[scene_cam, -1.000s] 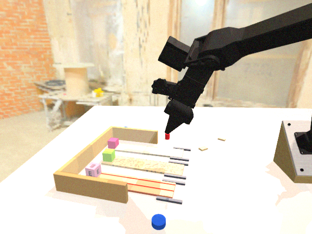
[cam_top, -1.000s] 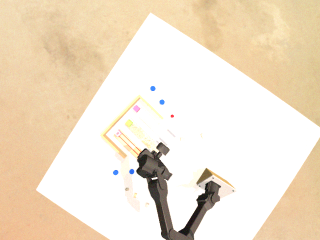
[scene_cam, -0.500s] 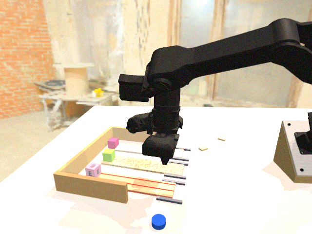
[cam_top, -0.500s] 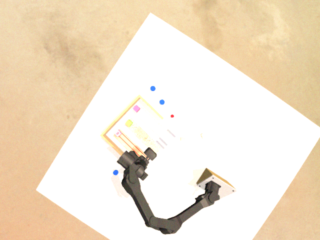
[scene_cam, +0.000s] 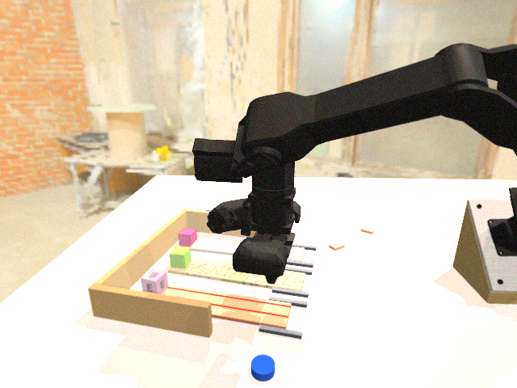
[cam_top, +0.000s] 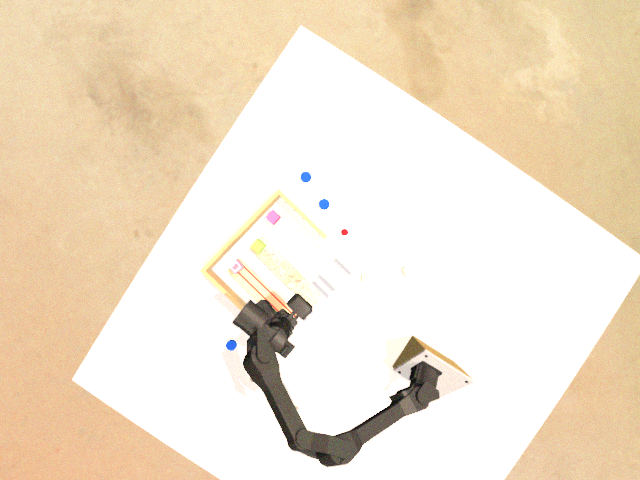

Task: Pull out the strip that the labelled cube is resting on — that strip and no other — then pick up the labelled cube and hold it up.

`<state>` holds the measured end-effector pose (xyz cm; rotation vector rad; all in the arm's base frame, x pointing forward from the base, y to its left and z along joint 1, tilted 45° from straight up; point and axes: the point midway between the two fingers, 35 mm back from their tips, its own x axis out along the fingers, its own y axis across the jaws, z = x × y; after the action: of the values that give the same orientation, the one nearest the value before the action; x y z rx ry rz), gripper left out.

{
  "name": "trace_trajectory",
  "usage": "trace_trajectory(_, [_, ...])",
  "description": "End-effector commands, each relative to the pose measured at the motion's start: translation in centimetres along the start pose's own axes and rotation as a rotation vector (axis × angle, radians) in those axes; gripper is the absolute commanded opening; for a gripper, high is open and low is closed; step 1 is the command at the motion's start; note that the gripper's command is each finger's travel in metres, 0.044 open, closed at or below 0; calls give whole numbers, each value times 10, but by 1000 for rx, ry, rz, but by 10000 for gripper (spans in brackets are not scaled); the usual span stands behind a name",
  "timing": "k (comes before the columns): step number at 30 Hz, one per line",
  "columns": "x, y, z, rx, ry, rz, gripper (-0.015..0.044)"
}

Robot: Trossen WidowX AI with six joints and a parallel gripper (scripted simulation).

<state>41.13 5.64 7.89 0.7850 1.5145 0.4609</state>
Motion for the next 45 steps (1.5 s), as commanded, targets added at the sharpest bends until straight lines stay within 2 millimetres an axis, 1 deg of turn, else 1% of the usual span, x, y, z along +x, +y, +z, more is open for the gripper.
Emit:
trace_trajectory(1, [8, -1, 0, 4, 2, -4, 0])
trace_trajectory(28, [51, 2, -1, 4, 2, 0, 0])
trace_trajectory(45, [53, 2, -1, 4, 2, 0, 0])
